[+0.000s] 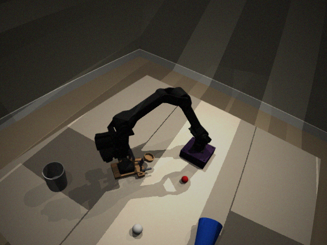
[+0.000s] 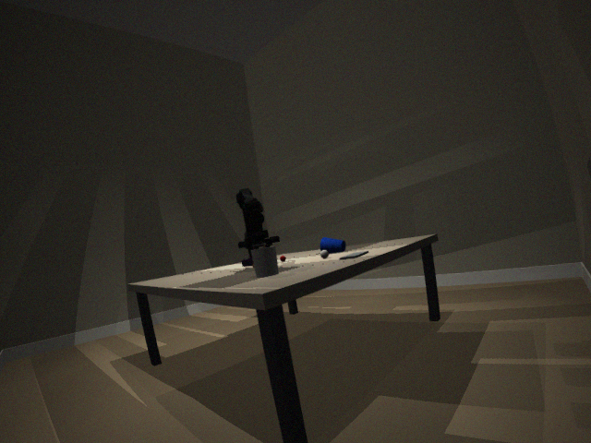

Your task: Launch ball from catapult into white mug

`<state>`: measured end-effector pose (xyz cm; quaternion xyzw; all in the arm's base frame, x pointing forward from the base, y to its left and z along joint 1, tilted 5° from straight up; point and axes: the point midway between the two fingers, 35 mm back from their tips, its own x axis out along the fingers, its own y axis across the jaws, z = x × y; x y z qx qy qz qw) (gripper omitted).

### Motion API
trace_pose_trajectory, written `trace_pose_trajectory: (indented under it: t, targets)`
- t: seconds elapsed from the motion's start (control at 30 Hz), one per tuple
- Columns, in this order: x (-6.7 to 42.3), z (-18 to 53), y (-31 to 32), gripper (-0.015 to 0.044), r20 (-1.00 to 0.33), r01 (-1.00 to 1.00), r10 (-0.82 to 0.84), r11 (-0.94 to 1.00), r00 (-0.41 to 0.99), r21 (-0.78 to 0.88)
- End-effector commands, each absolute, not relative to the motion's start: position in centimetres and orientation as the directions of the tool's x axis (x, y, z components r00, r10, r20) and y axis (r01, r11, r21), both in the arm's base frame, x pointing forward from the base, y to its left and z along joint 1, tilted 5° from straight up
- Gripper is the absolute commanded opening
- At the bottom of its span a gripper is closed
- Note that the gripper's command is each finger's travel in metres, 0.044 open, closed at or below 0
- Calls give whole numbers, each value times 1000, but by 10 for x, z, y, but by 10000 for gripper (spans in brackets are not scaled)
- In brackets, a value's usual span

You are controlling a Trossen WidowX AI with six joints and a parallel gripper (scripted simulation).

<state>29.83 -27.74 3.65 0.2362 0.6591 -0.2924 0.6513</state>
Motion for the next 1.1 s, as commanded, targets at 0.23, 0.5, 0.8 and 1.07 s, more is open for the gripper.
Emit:
trace_pose_trajectory:
  t: [0.23,0.5,0.8,1.07]
  targets:
    - [298,32,-278,0,-997,692,-69,717,-40,-78]
    - [298,32,-278,184,-997,692,-69,717,-40,-78]
    - [301,52,-278,420,-997,692,-69,718,-40,-78]
    - [302,131,-271,440,-997,692,-69,718,-40,-77]
